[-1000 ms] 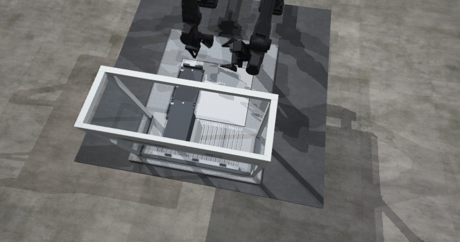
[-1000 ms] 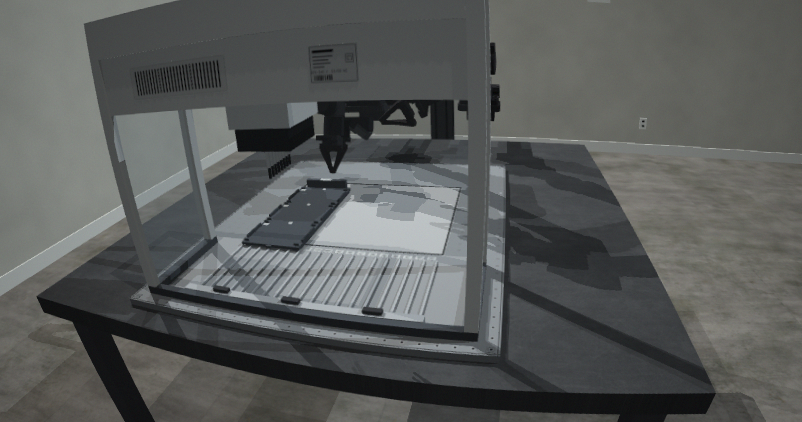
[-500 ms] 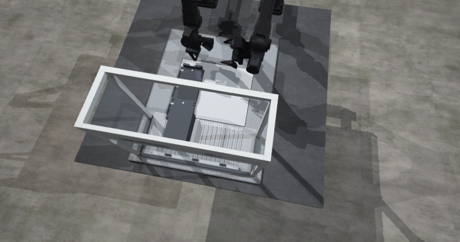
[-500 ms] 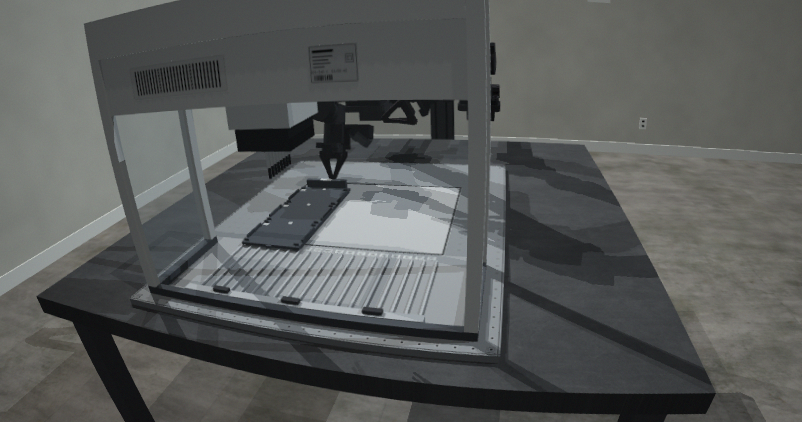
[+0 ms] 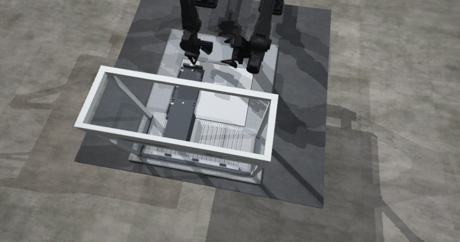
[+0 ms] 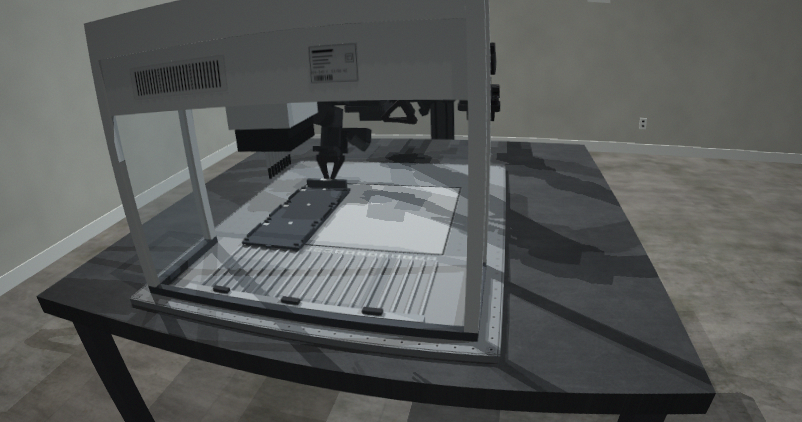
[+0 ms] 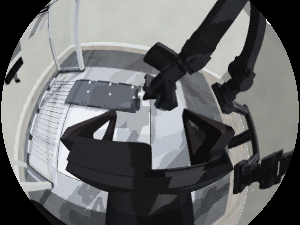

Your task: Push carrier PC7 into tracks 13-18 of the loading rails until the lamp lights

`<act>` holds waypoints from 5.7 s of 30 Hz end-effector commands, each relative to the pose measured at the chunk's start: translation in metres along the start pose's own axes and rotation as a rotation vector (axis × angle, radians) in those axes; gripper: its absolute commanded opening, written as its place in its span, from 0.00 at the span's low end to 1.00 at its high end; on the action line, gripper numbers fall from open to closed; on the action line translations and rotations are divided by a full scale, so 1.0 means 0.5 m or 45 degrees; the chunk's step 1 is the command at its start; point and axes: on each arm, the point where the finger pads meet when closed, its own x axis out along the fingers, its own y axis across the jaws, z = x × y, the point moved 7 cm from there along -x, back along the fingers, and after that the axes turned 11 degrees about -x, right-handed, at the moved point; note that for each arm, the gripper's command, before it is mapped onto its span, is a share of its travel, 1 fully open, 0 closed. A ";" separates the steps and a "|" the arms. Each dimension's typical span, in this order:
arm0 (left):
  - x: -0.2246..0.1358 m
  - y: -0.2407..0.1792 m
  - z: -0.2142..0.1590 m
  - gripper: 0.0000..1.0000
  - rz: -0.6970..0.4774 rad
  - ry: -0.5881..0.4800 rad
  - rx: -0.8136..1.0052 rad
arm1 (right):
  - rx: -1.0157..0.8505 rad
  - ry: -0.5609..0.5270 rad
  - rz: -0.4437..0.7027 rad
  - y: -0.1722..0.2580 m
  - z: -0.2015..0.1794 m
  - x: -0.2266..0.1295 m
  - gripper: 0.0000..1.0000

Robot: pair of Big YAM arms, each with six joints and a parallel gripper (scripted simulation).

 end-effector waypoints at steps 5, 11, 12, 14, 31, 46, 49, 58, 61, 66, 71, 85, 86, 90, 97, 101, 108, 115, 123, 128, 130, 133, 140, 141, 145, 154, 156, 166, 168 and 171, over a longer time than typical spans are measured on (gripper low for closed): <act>-0.003 0.028 0.024 1.00 0.009 -0.003 0.052 | -0.007 -0.008 0.019 -0.031 -0.002 0.020 0.00; -0.003 0.033 0.026 1.00 0.023 -0.001 0.044 | -0.005 -0.009 0.017 -0.058 -0.004 0.030 0.00; -0.003 0.035 0.027 1.00 0.029 -0.002 0.041 | -0.004 -0.009 0.017 -0.062 -0.004 0.031 0.00; -0.003 0.043 0.030 1.00 0.048 -0.007 0.034 | -0.004 -0.009 0.016 -0.070 -0.006 0.034 0.00; -0.008 0.095 0.055 1.00 0.190 -0.058 -0.038 | -0.006 -0.007 0.002 -0.106 -0.012 0.046 0.00; -0.010 0.099 0.062 1.00 0.203 -0.068 -0.041 | -0.004 -0.007 0.001 -0.123 -0.015 0.052 0.00; -0.010 0.099 0.062 1.00 0.203 -0.069 -0.041 | -0.004 -0.007 0.001 -0.126 -0.016 0.053 0.00; -0.010 0.099 0.062 1.00 0.203 -0.069 -0.041 | -0.004 -0.007 0.001 -0.146 -0.019 0.061 0.00; -0.010 0.099 0.061 1.00 0.203 -0.068 -0.043 | -0.004 -0.007 0.000 -0.154 -0.021 0.064 0.00; -0.008 0.105 0.059 1.00 0.198 -0.063 -0.031 | -0.004 -0.007 0.000 -0.155 -0.021 0.064 0.00; -0.006 0.112 0.057 1.00 0.193 -0.059 -0.030 | -0.004 -0.007 0.000 -0.155 -0.021 0.064 0.00; -0.006 0.112 0.057 1.00 0.193 -0.059 -0.033 | -0.004 0.000 -0.010 -0.106 -0.020 0.042 0.00; -0.006 0.112 0.057 1.00 0.193 -0.059 -0.033 | -0.004 0.000 -0.010 -0.102 -0.019 0.041 0.00; -0.006 0.112 0.057 1.00 0.193 -0.059 -0.033 | -0.004 -0.001 -0.011 -0.095 -0.018 0.040 0.00; -0.006 0.112 0.057 1.00 0.193 -0.059 -0.033 | -0.004 0.001 -0.021 -0.086 -0.016 -0.027 0.00; -0.006 0.112 0.057 1.00 0.193 -0.059 -0.033 | -0.004 -0.001 -0.013 -0.075 -0.014 -0.044 0.00; -0.006 0.112 0.057 1.00 0.193 -0.059 -0.033 | -0.006 0.000 -0.013 -0.077 -0.014 -0.093 0.00; -0.006 0.112 0.057 1.00 0.193 -0.059 -0.033 | -0.004 0.003 -0.027 -0.098 -0.019 -0.119 0.00; -0.006 0.112 0.057 1.00 0.193 -0.059 -0.033 | -0.004 -0.002 -0.004 -0.089 -0.017 -0.110 0.00; -0.006 0.112 0.057 1.00 0.193 -0.059 -0.033 | -0.004 -0.002 -0.004 -0.089 -0.017 -0.110 0.00; -0.006 0.112 0.057 1.00 0.193 -0.059 -0.033 | -0.004 -0.002 -0.004 -0.089 -0.017 -0.110 0.00; -0.006 0.112 0.057 1.00 0.193 -0.059 -0.033 | 0.102 -0.003 -0.004 -0.089 -0.017 -0.110 0.00; -0.006 0.112 0.057 1.00 0.193 -0.059 -0.033 | 0.452 -0.002 0.007 -0.072 -0.013 -0.112 0.00; -0.006 0.112 0.057 1.00 0.193 -0.059 -0.033 | 0.514 -0.002 0.000 -0.074 -0.014 -0.112 0.00; -0.006 0.112 0.057 1.00 0.193 -0.059 -0.033 | 0.734 -0.002 -0.005 -0.074 -0.014 -0.115 0.00; -0.006 0.112 0.057 1.00 0.193 -0.059 -0.033 | 1.121 -0.006 -0.020 -0.074 -0.014 -0.123 0.00; -0.006 0.112 0.057 1.00 0.193 -0.059 -0.033 | 1.164 -0.006 -0.020 -0.073 -0.014 -0.123 0.00; -0.006 0.112 0.057 1.00 0.193 -0.059 -0.033 | 1.606 -0.009 -0.017 -0.067 -0.013 -0.126 0.00; -0.006 0.112 0.057 1.00 0.193 -0.059 -0.033 | 1.692 -0.010 -0.018 -0.067 -0.012 -0.126 0.00; -0.006 0.112 0.057 1.00 0.193 -0.059 -0.033 | 1.823 -0.012 -0.018 -0.066 -0.012 -0.127 0.00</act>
